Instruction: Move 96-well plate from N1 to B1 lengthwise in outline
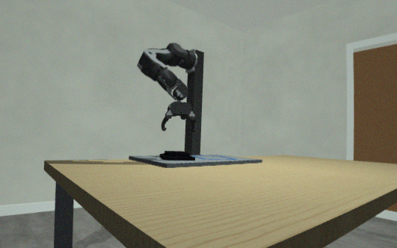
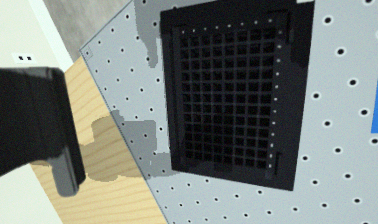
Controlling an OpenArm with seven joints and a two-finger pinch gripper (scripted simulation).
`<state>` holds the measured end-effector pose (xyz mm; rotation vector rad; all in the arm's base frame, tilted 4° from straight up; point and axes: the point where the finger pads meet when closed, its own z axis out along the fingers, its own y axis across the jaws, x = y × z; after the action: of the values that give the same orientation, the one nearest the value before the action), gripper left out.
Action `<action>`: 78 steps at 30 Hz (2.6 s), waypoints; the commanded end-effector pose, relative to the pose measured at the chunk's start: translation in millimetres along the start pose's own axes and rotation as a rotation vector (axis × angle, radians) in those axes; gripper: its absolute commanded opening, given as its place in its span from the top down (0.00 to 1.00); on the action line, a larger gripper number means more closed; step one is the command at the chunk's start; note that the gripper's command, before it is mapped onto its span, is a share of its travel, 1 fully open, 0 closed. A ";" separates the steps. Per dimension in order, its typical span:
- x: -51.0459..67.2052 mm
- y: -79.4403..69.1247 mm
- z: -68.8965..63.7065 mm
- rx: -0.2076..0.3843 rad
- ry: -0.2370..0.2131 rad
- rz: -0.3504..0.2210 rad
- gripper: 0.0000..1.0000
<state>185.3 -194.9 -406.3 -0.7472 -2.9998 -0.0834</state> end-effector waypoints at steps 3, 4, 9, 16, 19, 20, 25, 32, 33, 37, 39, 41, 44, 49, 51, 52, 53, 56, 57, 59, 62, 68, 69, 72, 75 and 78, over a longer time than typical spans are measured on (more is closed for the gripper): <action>-1.6 -2.0 1.5 0.000 -0.002 0.000 0.23; -2.5 -4.4 3.6 0.001 -0.001 -0.001 0.23; -5.2 -11.7 9.8 0.006 -0.001 -0.003 0.23; -5.2 -11.7 9.8 0.006 -0.001 -0.003 0.23; -5.2 -11.7 9.8 0.006 -0.001 -0.003 0.23; -5.8 -12.4 9.2 0.011 -0.003 0.001 0.23; -4.0 -8.9 8.3 0.006 -0.001 -0.003 0.23; -4.0 -8.9 8.3 0.006 -0.001 -0.003 0.23; -4.0 -8.9 8.3 0.006 -0.001 -0.003 0.23; -3.4 -9.8 8.6 0.004 0.001 -0.005 0.23; -3.4 -9.8 8.6 0.004 0.001 -0.005 0.23; -3.4 -9.8 8.6 0.004 0.001 -0.005 0.23; -3.4 -9.8 8.6 0.004 0.001 -0.005 0.23; -3.4 -9.8 8.6 0.004 0.001 -0.005 0.23; -3.4 -9.8 8.6 0.004 0.001 -0.005 0.23; -3.4 -9.8 8.6 0.004 0.001 -0.005 0.23; -3.4 -9.8 8.6 0.004 0.001 -0.005 0.23; -3.6 -8.9 41.6 0.005 0.000 -0.004 0.23; -3.7 -8.6 52.6 0.006 0.000 -0.003 0.23; -3.7 -8.3 63.6 0.006 -0.001 -0.003 0.23; -3.7 -8.3 63.6 0.006 -0.001 -0.003 0.23; -3.7 -8.3 63.6 0.006 -0.001 -0.003 0.23; -3.7 -8.3 63.6 0.006 -0.001 -0.003 0.23; -4.4 -8.8 67.1 0.010 -0.003 -0.001 0.23; -2.7 -7.5 73.7 0.006 -0.001 -0.003 0.23; -2.7 -7.5 73.7 0.006 -0.001 -0.003 0.23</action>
<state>181.3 -197.7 -480.4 -0.7460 -2.9979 -0.0694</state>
